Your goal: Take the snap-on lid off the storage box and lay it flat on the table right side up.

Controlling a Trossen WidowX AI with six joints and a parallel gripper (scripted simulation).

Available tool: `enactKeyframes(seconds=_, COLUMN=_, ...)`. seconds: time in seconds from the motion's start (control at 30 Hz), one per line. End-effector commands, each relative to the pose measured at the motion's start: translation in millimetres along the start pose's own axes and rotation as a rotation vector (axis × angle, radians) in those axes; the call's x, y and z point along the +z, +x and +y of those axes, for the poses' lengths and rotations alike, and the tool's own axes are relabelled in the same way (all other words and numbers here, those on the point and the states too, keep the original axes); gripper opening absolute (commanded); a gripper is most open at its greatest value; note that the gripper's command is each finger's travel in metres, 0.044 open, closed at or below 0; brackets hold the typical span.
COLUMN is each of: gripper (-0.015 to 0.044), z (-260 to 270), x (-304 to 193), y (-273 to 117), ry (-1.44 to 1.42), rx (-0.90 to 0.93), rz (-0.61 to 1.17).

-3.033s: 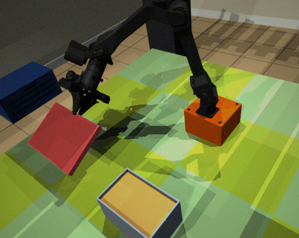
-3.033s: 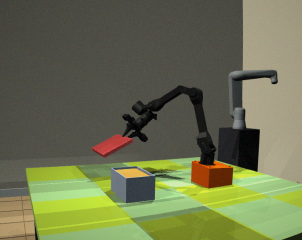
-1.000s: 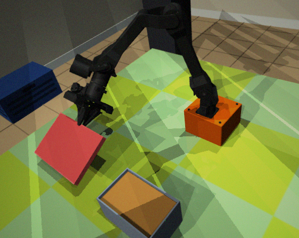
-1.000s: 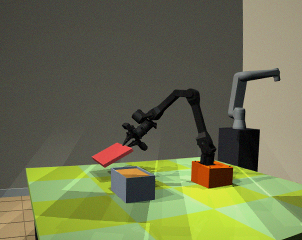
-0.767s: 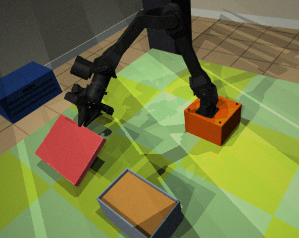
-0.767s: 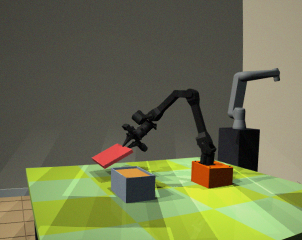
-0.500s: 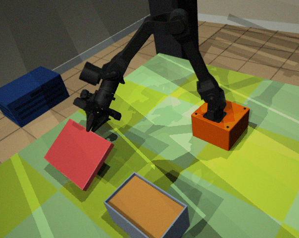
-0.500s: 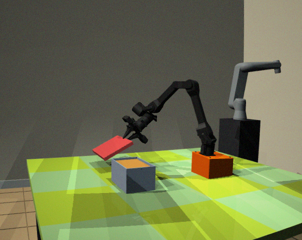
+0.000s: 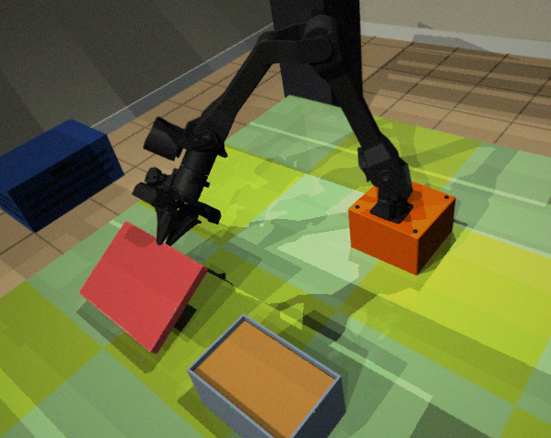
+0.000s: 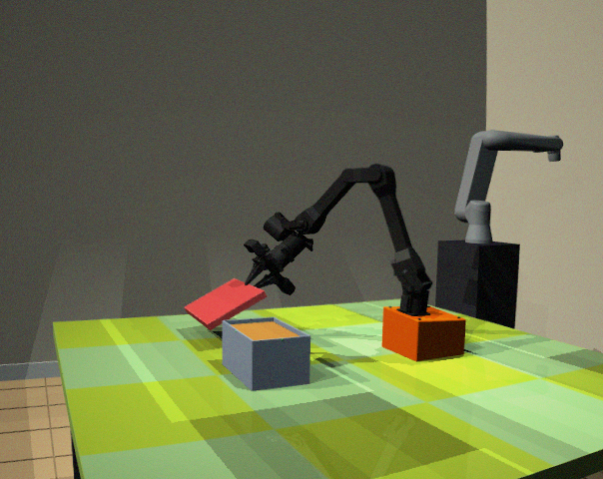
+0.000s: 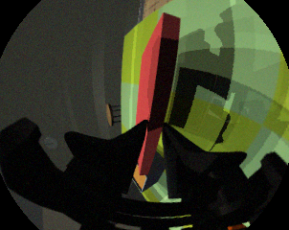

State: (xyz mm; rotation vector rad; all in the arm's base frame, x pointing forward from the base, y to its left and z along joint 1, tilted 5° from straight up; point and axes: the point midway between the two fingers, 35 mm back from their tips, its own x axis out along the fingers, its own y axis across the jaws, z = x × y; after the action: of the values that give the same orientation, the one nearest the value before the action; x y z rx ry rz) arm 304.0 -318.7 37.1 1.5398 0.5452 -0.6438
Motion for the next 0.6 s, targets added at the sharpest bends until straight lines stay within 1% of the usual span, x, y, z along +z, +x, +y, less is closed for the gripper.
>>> enactKeyframes(seconds=0.0, gripper=0.0, z=-1, x=-1, y=2, ry=-0.008, rx=0.01, rz=0.007)
enactKeyframes(seconds=0.57, gripper=0.0, z=-11, x=-1, y=11, ry=-0.008, rx=0.01, rz=0.007)
